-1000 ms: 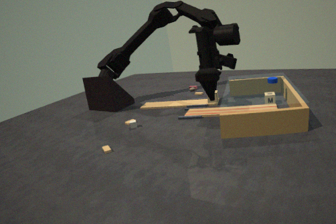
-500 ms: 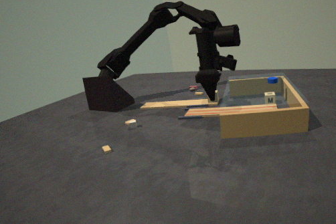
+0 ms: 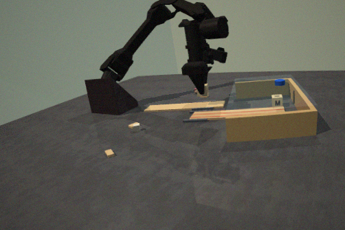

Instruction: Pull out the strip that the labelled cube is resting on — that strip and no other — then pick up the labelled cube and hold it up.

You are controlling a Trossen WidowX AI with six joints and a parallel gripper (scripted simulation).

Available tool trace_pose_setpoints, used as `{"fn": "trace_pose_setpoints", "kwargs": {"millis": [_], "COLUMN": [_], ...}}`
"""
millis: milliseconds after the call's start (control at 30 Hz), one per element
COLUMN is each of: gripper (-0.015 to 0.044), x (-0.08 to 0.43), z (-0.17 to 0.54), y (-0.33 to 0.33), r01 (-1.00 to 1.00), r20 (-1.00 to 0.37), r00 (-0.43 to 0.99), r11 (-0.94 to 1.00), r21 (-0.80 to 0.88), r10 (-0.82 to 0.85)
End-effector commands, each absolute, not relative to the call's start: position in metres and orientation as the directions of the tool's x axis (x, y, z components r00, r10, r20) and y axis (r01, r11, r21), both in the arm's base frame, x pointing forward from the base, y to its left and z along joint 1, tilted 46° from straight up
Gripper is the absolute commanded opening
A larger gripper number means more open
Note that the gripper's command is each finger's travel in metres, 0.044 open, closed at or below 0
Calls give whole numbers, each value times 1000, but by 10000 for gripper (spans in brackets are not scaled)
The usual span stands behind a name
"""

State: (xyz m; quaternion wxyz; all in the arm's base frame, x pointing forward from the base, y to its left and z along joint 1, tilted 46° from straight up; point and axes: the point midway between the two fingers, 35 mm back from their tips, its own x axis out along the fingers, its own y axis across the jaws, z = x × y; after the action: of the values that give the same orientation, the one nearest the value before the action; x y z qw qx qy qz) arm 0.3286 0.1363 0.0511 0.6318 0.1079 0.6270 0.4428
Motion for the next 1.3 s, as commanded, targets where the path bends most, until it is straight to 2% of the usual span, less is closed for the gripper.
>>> {"fn": "trace_pose_setpoints", "kwargs": {"millis": [0, 500, 800, 1267], "gripper": [0, 0, 0, 0], "x": [317, 279, 285, 285], "z": [58, 52, 76, 77], "y": [124, 108, 83, 82], "r01": [-430, -428, -428, -428], "r20": [-699, -699, -700, -700], "r00": [-170, -172, -172, -172], "r11": [586, 586, 587, 587], "r21": [687, 688, 687, 687], "r10": [695, 694, 693, 693]}}
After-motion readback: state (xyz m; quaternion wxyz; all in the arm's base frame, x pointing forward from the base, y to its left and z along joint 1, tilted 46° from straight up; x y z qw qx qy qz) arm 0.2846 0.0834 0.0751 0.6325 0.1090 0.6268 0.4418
